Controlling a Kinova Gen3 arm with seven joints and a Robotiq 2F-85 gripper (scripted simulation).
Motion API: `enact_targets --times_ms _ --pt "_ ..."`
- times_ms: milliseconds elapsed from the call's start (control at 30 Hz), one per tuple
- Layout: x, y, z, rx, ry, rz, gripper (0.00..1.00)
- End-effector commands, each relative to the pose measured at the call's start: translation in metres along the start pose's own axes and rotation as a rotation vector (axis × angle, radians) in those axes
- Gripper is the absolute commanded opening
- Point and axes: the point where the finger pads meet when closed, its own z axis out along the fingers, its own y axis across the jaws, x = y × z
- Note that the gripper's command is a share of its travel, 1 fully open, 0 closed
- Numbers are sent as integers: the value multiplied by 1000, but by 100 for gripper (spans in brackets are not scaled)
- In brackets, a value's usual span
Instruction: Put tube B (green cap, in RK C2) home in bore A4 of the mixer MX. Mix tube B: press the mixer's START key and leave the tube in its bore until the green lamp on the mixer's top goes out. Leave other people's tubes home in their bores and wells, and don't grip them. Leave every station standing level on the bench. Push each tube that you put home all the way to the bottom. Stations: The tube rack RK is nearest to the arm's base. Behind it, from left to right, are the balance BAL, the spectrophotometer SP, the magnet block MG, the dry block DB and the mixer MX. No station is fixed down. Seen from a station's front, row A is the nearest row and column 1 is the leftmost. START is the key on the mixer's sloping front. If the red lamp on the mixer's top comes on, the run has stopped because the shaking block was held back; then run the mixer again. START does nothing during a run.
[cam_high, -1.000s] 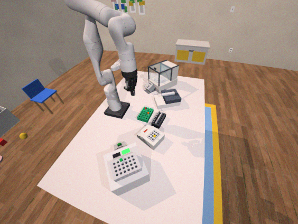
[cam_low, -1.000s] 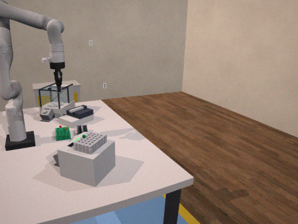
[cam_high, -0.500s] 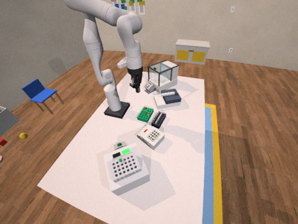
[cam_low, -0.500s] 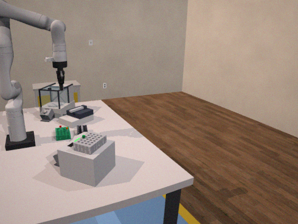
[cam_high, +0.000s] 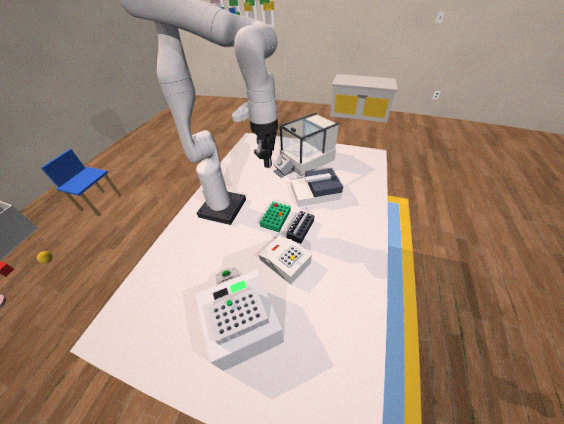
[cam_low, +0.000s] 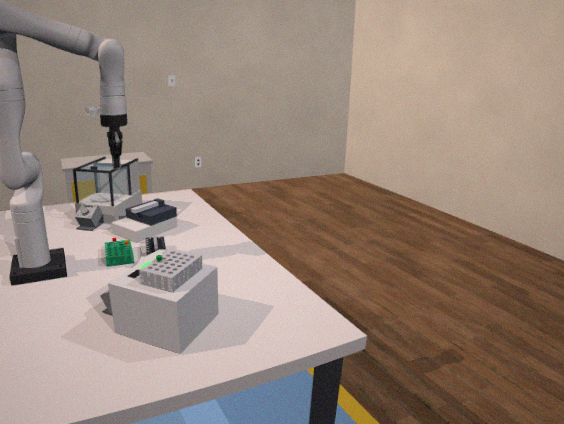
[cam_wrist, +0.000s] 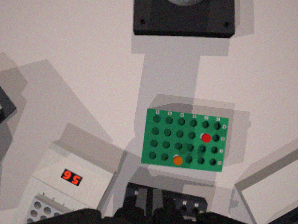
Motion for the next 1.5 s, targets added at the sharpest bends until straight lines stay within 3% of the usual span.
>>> enact_targets --times_ms 0,433,1467 --pt "-2 10 0 1 -1 0 10" --pt "-8 45 0 1 -1 0 10" --pt "-8 45 0 1 -1 0 10"
